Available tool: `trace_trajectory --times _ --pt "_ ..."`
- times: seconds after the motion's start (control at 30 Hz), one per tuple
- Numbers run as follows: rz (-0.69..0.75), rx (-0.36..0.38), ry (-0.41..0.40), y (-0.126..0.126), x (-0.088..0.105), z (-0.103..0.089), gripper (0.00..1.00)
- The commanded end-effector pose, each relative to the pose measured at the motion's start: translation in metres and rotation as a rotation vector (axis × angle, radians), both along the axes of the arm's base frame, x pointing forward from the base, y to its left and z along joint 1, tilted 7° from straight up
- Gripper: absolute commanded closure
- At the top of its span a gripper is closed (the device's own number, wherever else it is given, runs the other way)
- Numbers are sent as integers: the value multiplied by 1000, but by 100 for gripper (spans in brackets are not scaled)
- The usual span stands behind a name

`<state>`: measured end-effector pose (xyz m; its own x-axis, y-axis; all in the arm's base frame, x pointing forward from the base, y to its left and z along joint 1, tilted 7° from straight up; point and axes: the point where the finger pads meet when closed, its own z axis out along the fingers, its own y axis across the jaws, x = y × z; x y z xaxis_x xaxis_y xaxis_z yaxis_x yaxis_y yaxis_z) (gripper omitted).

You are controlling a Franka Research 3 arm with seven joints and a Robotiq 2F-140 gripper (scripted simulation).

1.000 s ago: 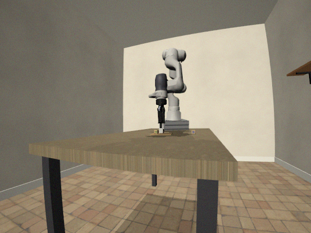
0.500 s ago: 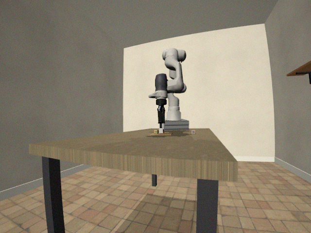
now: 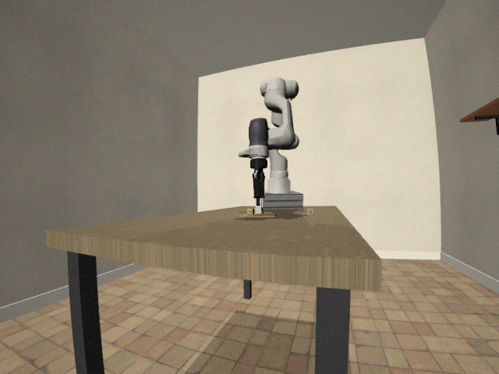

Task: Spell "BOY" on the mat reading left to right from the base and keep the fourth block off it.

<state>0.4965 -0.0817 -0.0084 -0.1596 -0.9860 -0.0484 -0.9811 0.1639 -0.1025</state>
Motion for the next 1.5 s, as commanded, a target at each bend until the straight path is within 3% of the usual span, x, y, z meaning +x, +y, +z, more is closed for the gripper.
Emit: trace_trajectory --times 0.0,1.47 --pt "-1 0 -2 -1 0 0 87" --pt "-1 0 -2 -1 1 -4 87"
